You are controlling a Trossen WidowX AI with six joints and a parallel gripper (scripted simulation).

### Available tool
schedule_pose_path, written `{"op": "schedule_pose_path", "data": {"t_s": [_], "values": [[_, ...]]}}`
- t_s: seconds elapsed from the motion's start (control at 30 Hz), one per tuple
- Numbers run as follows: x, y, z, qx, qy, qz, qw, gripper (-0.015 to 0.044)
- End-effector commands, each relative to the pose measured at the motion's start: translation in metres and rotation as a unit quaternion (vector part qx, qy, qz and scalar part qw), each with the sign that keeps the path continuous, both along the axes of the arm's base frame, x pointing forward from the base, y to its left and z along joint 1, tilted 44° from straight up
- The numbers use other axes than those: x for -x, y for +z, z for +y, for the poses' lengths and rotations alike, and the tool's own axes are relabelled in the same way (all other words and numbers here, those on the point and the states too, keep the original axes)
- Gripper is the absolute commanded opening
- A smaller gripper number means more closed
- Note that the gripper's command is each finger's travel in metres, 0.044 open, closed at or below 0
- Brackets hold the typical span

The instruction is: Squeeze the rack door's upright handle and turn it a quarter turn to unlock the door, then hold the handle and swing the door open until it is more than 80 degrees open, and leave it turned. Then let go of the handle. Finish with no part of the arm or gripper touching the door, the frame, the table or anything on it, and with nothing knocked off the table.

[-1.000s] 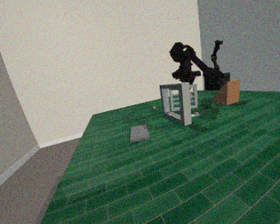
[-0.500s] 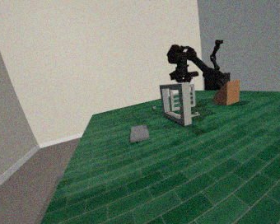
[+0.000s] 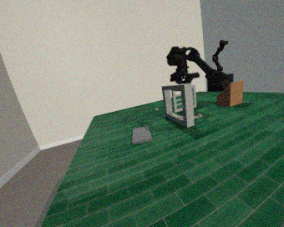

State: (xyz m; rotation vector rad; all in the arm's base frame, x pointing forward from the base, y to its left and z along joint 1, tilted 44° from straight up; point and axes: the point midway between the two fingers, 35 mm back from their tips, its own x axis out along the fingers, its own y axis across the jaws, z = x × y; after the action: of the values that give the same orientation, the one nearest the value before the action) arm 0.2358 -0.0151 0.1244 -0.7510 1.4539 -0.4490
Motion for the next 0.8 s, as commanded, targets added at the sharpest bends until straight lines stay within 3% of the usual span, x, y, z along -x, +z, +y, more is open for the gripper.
{"op": "schedule_pose_path", "data": {"t_s": [0.0,0.13,0.47,0.77], "values": [[-0.0002,0.0009,-0.0002,0.001,0.006,0.004,1.0,0.0018],[-0.0002,0.0009,-0.0002,0.001,0.006,0.004,1.0,0.0018],[-0.0002,0.0009,-0.0002,0.001,0.006,0.004,1.0,0.0281],[-0.0001,0.0081,0.0075,-0.001,0.012,0.004,1.0,0.029]]}}
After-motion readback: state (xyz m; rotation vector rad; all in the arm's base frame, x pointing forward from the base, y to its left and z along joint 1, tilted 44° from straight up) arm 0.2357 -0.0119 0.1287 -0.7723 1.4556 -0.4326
